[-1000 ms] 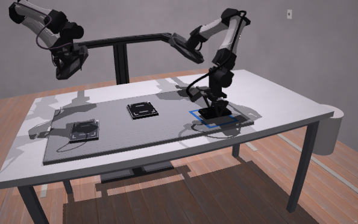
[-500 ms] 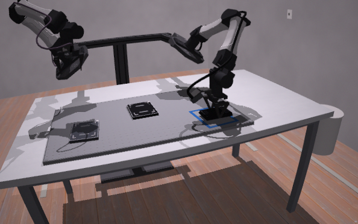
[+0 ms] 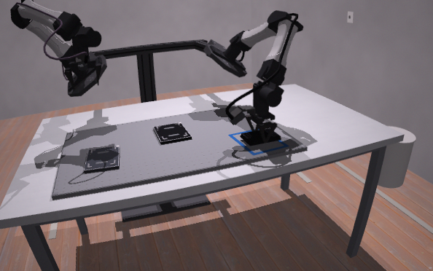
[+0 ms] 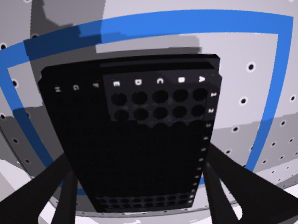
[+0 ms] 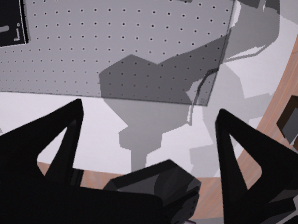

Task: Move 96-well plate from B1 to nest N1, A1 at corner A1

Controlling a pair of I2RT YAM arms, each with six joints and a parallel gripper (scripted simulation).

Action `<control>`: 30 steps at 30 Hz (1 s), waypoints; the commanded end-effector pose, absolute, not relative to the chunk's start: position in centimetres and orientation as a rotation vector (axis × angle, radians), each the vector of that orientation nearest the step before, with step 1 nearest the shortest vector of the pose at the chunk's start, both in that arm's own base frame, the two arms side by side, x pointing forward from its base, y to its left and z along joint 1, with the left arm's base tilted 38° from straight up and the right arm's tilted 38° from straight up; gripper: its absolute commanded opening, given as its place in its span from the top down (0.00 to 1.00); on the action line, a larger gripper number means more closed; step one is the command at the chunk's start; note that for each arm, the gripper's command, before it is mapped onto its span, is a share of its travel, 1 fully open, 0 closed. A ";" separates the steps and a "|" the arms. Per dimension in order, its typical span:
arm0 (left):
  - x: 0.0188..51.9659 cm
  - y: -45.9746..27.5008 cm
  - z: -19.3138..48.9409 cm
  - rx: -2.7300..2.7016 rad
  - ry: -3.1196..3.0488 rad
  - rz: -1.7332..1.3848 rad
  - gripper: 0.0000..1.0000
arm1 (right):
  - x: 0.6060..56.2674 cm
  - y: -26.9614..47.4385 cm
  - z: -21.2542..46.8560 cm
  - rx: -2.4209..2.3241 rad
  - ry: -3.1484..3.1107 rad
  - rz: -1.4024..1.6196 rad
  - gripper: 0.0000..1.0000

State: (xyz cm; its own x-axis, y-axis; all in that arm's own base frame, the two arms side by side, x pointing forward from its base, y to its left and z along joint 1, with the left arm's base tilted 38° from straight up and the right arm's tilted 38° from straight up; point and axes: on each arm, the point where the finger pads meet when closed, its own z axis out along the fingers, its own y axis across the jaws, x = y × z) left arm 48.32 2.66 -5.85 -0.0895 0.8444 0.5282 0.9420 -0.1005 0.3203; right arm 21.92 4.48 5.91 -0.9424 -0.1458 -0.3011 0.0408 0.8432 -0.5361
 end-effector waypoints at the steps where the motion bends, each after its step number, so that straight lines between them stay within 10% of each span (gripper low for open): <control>1: 48.5 2.4 -5.5 -2.020 -2.002 -0.959 1.00 | 21.9 4.6 6.1 -0.068 2.688 -0.788 0.00; 30: 48.6 3.4 -4.6 -2.006 -2.033 -0.977 1.00 | 21.9 4.6 6.1 -0.068 2.688 -0.788 0.00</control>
